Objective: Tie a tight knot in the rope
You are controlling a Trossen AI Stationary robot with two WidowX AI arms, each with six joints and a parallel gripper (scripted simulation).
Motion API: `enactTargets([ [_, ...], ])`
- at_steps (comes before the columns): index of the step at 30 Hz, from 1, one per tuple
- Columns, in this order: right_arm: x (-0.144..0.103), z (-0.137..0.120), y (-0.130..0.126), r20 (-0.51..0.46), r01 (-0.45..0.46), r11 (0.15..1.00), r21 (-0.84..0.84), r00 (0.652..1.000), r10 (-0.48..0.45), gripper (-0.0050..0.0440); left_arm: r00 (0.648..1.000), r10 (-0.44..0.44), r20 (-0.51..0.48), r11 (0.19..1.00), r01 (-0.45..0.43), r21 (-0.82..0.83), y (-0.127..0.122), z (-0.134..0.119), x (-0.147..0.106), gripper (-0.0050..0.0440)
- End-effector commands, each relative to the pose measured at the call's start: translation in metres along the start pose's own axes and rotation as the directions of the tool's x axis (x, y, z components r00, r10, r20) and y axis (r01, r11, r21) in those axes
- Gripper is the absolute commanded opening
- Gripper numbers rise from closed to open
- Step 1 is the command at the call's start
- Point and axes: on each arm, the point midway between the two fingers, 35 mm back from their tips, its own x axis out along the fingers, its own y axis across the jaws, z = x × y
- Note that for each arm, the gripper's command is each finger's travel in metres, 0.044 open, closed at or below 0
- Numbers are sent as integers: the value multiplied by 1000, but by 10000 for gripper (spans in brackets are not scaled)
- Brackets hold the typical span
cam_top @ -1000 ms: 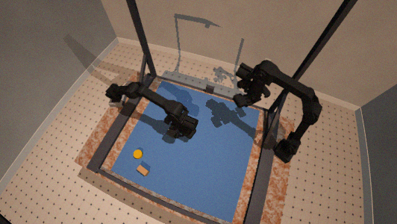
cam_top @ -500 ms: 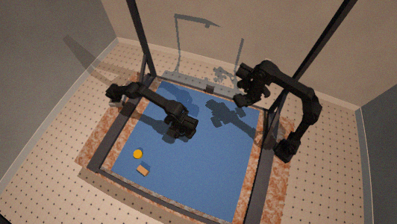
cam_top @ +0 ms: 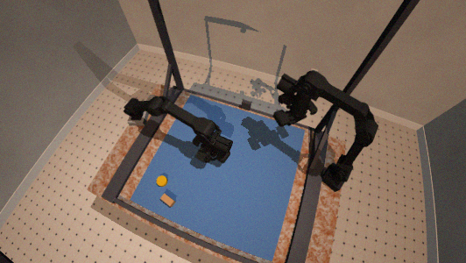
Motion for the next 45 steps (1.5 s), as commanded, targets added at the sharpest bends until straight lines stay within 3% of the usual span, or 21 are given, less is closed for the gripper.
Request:
enactTargets([
  [1, -12, 0, 4, -5, -29, 1000, -5, 1000, 29, 20, 1000, 15, 22, 1000, -15, -8, 0, -2, -8, 85],
  [16, -19, 0, 4, -8, -55, 998, -4, 998, 55, 20, 1000, 15, 22, 1000, -15, -8, 0, -2, -8, 85],
  [19, -16, -1, 4, -7, -48, 999, 2, 999, 48, 85, 1000, 15, 22, 1000, -15, -8, 0, -2, -8, 85],
  [25, -21, 0, -4, -7, -46, 999, 29, 999, 46, 85, 1000, 15, 22, 1000, -15, -8, 0, -2, -8, 85],
  [33, -30, 1, -29, -6, -40, 994, 101, 999, 41, 85, 1000, 15, 22, 1000, -15, -8, 0, -2, -8, 85],
  [45, -39, 10, -118, -5, -23, 956, 291, 1000, 25, 85, 1000, 15, 22, 1000, -15, -8, 0, -2, -8, 85],
])
